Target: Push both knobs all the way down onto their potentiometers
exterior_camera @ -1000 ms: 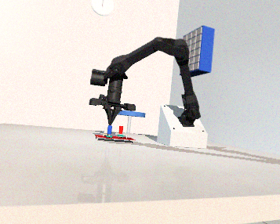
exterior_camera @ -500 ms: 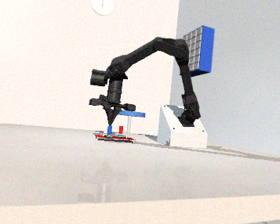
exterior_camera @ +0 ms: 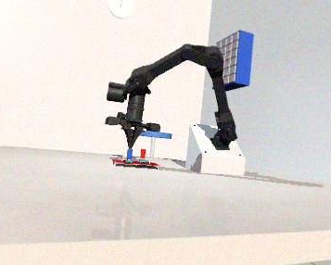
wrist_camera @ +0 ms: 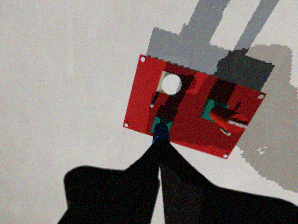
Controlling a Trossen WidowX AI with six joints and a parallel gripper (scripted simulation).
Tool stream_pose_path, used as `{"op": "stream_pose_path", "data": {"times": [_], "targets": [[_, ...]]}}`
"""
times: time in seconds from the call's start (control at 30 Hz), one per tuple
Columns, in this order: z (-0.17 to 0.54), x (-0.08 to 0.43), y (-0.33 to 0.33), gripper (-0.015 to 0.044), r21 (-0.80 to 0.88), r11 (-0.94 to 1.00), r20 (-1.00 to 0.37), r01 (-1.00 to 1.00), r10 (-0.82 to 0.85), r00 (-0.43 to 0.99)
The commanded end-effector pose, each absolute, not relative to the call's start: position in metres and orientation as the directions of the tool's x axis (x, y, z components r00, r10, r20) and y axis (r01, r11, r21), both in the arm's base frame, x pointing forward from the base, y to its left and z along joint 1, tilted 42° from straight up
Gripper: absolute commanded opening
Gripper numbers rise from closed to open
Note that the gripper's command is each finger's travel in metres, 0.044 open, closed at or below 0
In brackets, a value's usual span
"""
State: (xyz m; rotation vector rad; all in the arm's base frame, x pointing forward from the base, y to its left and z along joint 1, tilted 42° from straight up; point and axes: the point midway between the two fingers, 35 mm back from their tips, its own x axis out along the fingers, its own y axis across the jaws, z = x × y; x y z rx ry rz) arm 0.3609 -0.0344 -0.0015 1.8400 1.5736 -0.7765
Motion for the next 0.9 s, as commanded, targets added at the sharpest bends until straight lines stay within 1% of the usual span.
{"op": "stream_pose_path", "data": {"times": [0.0,0.87], "targets": [[-0.012,0.3639,-0.0218,0.0,0.058,-0.098,-0.75,0.994,0.652,0.108],[-0.0067,0.3634,-0.0266,0.0,0.058,-0.098,-0.751,0.994,0.652,0.108]]}}
